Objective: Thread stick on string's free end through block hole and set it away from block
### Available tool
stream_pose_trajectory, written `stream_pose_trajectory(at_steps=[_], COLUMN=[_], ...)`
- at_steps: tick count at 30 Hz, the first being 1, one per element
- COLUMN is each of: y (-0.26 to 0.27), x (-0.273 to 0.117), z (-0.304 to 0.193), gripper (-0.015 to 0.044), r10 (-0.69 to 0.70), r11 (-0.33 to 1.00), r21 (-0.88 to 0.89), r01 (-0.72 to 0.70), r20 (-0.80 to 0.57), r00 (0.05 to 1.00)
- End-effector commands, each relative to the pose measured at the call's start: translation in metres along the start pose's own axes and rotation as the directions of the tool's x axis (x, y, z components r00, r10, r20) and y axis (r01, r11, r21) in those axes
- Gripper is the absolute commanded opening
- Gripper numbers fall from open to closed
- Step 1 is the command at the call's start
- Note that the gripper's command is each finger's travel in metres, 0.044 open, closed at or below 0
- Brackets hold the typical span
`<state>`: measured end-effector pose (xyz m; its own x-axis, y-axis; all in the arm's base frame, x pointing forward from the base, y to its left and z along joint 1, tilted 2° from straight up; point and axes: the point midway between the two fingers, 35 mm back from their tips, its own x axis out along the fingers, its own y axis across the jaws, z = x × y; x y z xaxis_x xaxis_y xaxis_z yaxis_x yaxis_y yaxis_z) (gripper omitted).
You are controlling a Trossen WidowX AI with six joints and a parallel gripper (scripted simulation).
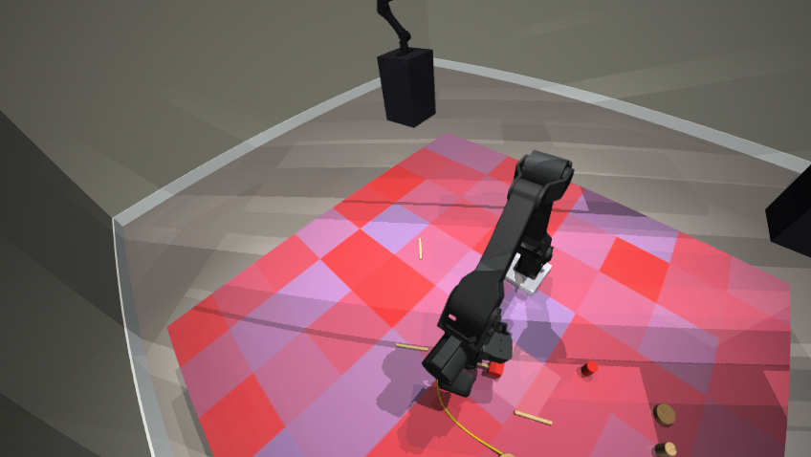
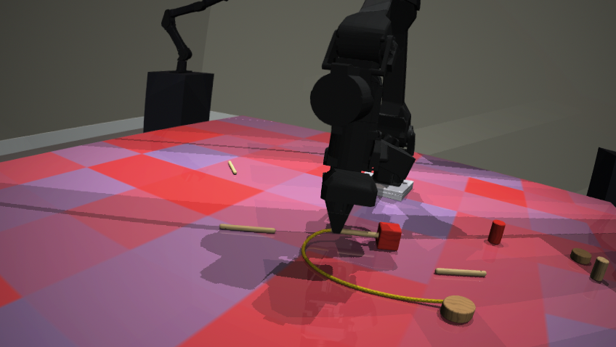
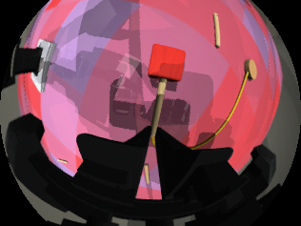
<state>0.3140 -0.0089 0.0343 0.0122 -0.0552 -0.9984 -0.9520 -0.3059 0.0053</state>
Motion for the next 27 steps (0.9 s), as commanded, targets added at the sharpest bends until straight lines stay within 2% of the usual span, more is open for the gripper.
stream_pose_trajectory(at_steps=[1,27], y=[0.001,0.000], x=[0.000,0.000], z=[0.005,0.043], gripper=[0.0000,0.0000], r10=[0.002,0.001], r11=[1.000,1.000], r21=[0.004,0.004], r01=[-0.002,-0.001], r20=[-0.005,-0.004], r00=[1.000,1.000])
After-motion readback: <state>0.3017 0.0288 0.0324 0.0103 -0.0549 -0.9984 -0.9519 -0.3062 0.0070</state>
